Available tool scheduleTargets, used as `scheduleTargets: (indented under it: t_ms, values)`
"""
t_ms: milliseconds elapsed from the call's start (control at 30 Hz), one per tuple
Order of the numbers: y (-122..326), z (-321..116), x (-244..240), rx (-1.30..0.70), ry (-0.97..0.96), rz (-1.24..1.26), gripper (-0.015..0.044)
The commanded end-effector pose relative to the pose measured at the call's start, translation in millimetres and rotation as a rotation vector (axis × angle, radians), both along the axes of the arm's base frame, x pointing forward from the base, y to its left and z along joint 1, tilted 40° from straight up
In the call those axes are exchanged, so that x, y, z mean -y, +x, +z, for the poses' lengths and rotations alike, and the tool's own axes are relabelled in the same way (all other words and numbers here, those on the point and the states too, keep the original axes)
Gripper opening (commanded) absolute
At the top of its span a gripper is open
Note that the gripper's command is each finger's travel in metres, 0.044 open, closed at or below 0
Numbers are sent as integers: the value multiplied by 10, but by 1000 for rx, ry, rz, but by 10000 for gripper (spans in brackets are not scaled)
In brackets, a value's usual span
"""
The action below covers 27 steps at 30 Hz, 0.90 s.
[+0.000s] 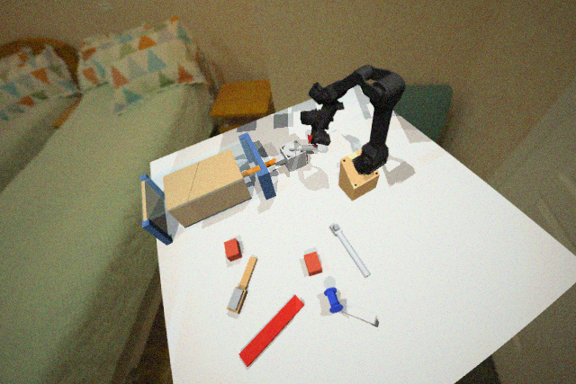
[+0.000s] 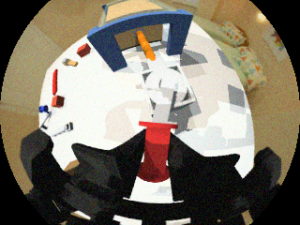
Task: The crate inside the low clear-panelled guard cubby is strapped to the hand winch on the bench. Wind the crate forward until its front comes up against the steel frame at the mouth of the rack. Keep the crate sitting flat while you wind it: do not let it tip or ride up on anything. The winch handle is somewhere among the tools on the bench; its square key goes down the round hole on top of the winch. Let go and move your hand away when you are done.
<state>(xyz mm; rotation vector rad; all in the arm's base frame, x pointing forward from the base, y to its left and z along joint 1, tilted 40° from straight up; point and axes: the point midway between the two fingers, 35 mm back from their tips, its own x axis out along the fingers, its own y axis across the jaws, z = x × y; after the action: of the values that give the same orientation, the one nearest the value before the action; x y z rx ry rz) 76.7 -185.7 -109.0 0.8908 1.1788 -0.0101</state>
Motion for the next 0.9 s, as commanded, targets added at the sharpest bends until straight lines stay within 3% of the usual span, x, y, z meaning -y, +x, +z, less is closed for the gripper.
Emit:
scheduleTargets:
  t_ms: [0,867]
  values:
    - [-72,-95,85,-23,-22,15,0]
    - [-156,-257,289,-24,-25,15,0]
